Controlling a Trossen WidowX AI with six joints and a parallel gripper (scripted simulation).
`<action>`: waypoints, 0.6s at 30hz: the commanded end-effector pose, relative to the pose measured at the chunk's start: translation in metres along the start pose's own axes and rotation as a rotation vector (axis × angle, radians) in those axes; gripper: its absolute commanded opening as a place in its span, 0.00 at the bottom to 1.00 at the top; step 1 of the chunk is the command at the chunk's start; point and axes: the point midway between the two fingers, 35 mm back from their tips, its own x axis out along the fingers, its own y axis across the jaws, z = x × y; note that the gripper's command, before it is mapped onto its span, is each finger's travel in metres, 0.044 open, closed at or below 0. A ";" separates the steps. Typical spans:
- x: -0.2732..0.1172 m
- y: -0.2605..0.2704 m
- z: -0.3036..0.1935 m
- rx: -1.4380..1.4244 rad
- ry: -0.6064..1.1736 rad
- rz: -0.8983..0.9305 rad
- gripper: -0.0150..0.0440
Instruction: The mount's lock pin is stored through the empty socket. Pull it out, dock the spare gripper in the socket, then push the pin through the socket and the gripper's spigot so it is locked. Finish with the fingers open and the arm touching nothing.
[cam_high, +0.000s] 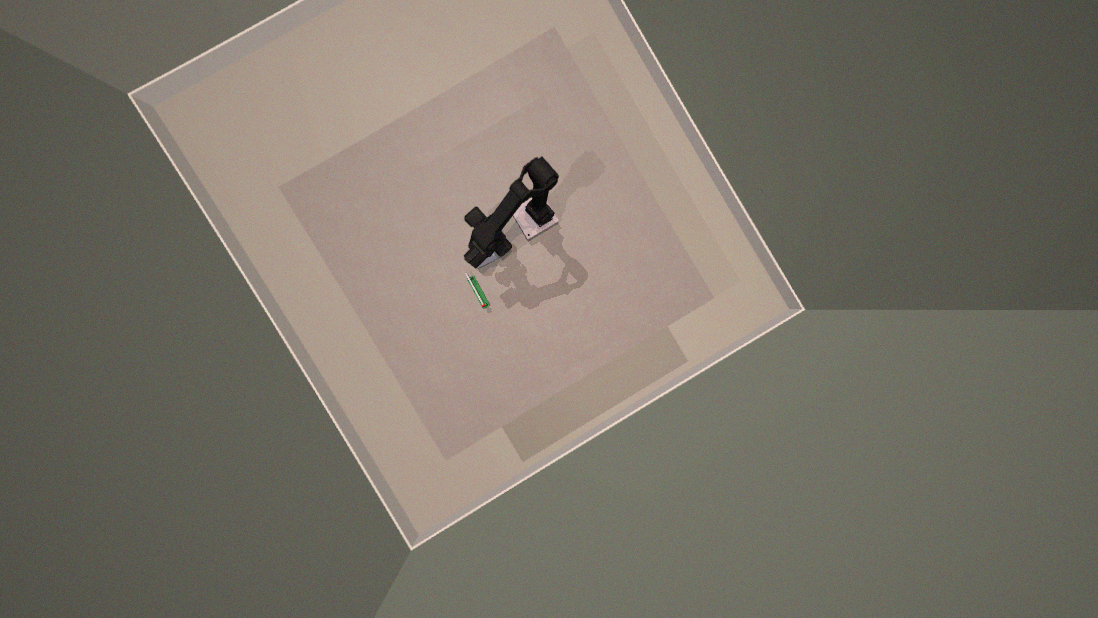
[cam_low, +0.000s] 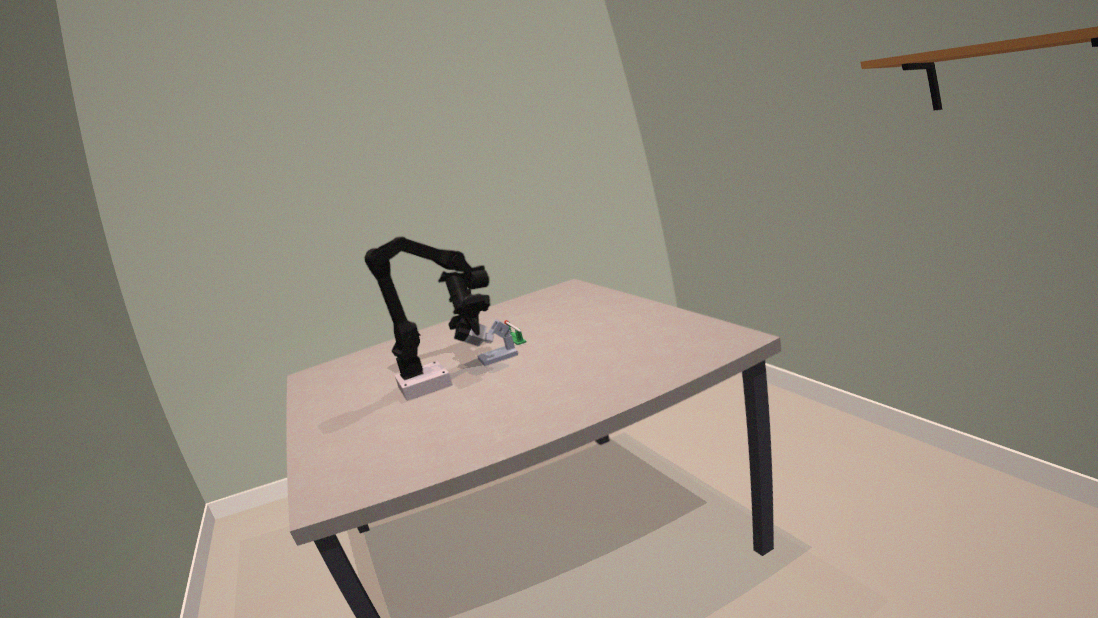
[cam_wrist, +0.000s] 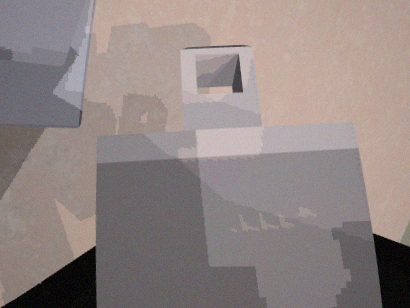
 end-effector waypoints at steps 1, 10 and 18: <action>-0.006 0.000 0.000 -0.053 0.008 -0.061 0.25; -0.020 0.004 -0.001 -0.193 0.027 -0.185 0.25; -0.034 0.007 0.000 -0.317 0.030 -0.304 0.25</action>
